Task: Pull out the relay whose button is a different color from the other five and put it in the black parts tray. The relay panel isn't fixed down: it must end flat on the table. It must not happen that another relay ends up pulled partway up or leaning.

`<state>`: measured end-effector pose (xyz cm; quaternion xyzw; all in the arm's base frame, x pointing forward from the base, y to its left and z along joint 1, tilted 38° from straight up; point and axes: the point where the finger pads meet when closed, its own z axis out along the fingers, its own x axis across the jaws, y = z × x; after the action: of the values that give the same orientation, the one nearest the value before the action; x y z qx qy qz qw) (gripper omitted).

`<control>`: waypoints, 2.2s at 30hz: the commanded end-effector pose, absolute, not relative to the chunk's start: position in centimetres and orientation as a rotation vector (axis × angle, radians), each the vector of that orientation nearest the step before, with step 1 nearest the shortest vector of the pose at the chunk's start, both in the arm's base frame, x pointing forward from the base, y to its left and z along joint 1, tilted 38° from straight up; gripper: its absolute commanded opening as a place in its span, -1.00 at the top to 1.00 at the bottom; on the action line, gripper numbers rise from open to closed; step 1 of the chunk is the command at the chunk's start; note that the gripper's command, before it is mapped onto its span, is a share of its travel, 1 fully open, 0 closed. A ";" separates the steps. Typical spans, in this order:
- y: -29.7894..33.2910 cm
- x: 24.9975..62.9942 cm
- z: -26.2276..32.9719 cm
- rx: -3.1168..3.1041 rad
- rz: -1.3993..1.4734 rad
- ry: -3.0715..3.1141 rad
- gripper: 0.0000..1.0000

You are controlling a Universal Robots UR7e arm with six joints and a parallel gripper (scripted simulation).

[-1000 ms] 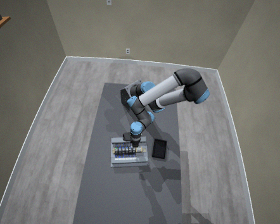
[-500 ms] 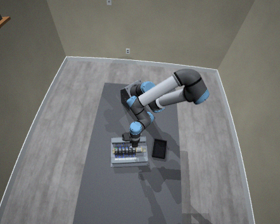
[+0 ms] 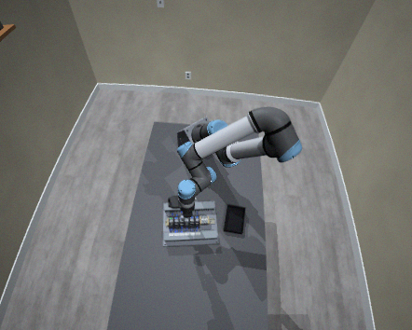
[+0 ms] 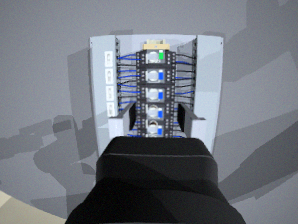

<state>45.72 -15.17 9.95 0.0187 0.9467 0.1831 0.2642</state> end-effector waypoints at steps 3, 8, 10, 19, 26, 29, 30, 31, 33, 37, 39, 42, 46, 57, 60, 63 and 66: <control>-19.4 46.4 8.0 0.049 0.496 2.559 -0.97; -20.6 46.5 7.5 0.049 0.496 2.559 -0.97; -21.1 46.6 7.3 0.049 0.496 2.559 -0.97; -21.7 46.7 7.1 0.049 0.496 2.559 -0.97; -21.7 46.7 7.1 0.049 0.496 2.559 -0.97; -21.7 46.7 7.1 0.049 0.496 2.559 -0.97; -21.7 46.7 7.1 0.049 0.496 2.559 -0.97; -21.7 46.7 7.1 0.049 0.496 2.559 -0.97; -21.7 46.7 7.1 0.049 0.496 2.559 -0.97; -21.7 46.7 7.1 0.049 0.496 2.559 -0.97; -21.7 46.7 7.1 0.049 0.496 2.559 -0.97; -21.7 46.7 7.1 0.049 0.496 2.559 -0.97; -21.7 46.7 7.1 0.049 0.496 2.559 -0.97; -21.6 46.7 7.0 0.049 0.496 2.559 -0.97; -21.5 46.9 6.7 0.049 0.496 2.559 -0.97; -21.3 47.3 6.1 0.049 0.496 2.559 -0.97; -21.0 47.7 5.5 0.049 0.496 2.559 -0.97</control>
<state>47.09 -21.32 6.32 0.0181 0.9467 0.1842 0.2637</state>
